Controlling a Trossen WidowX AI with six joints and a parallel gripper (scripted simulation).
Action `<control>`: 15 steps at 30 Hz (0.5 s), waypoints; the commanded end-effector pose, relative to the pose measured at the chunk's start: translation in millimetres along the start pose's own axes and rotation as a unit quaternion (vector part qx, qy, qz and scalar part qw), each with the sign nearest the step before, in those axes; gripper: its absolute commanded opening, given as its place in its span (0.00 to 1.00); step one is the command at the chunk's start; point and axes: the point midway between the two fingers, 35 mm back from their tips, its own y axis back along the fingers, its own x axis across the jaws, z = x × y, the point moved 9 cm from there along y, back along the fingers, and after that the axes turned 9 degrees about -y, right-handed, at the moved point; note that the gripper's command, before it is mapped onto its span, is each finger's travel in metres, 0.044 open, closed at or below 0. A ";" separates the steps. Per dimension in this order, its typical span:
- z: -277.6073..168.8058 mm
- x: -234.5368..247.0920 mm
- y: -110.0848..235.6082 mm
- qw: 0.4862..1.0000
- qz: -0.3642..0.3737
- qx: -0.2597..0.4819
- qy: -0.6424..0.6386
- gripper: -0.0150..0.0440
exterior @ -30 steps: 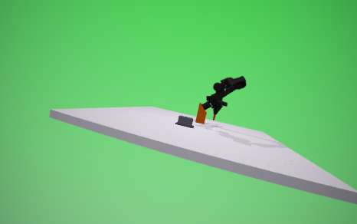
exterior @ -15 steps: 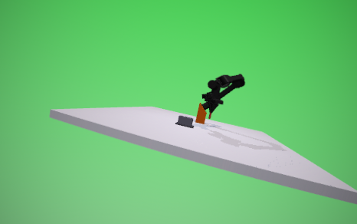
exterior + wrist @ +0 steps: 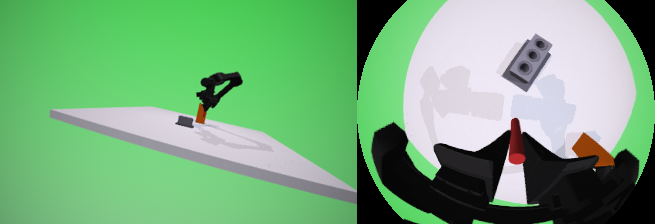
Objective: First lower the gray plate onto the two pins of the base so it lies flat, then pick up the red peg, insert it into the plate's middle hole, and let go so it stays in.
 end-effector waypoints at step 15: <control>58.6 7.0 -0.5 1.000 -0.002 -0.001 0.002 0.25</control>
